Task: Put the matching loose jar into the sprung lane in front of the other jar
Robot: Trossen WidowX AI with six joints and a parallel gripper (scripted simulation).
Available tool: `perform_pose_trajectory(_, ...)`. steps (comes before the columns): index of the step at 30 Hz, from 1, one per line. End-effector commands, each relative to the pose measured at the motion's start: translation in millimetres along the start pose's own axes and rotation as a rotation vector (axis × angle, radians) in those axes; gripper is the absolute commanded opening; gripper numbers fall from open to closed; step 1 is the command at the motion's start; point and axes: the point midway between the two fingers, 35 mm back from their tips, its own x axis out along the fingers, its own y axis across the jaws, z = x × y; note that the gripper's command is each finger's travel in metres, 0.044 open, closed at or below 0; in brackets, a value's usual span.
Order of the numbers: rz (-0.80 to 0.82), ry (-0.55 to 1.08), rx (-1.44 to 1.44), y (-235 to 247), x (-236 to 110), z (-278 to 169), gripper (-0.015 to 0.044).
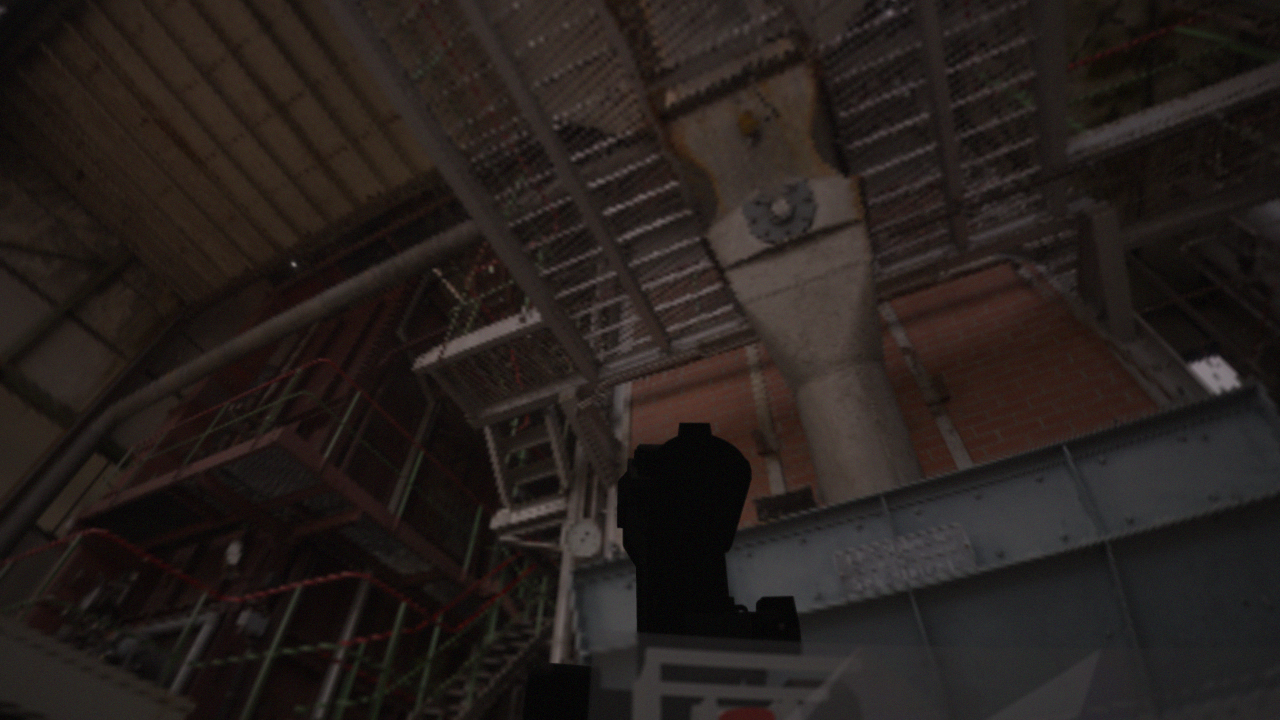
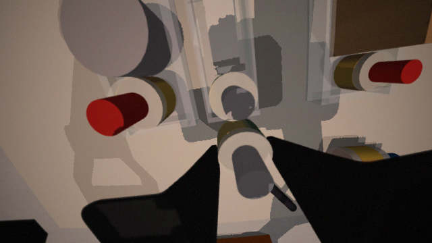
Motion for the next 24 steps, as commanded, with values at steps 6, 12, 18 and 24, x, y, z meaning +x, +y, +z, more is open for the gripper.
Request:
perform_pose_trajectory(6,0.003,-0.001,0.005,0,2,7,0.0000)
perform_pose_trajectory(12,0.003,-0.001,0.005,0,3,10,0.0000)
perform_pose_trajectory(18,0.003,-0.001,0.005,0,3,13,0.0000)
perform_pose_trajectory(24,0.003,-0.001,0.005,0,3,16,0.0000)
